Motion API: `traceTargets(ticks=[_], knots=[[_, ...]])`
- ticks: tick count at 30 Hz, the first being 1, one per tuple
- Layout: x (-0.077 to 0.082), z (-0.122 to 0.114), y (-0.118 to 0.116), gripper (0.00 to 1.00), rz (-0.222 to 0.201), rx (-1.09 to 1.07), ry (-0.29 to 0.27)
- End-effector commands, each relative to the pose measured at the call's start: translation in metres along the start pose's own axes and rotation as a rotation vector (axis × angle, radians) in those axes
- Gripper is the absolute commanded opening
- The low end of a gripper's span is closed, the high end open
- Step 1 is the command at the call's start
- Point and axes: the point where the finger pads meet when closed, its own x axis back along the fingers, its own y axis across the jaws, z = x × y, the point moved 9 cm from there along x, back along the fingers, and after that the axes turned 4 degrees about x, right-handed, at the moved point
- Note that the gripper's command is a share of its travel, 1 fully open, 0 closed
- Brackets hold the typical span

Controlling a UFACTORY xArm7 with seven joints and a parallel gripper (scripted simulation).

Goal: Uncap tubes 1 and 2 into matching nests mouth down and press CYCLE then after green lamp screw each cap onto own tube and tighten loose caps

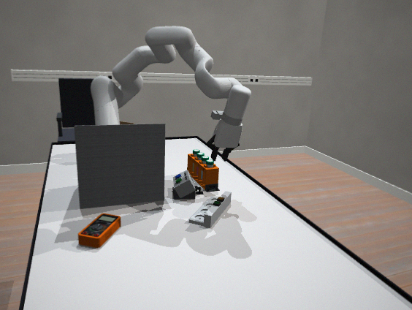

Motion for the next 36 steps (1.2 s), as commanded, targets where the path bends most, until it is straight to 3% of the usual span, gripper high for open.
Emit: traceTargets(ticks=[1, 3, 8, 13, 26, 29, 33, 36], knots=[[-0.004, 0.017, -0.002, 0.46, -0.044, 0.004, -0.096], [-0.008, 0.026, -0.004, 0.46, -0.052, 0.004, -0.119], [-0.021, 0.054, -0.02, 0.46, -0.079, 0.001, -0.241], [-0.029, 0.071, -0.036, 0.46, -0.087, -0.003, -0.3], [-0.029, 0.071, -0.036, 0.46, -0.087, -0.003, -0.3], [-0.035, 0.094, -0.029, 0.46, -0.125, -0.251, -0.287], [-0.038, 0.104, -0.025, 0.46, -0.138, -0.34, -0.282], [-0.044, 0.125, -0.019, 0.46, -0.172, -0.566, -0.265]])
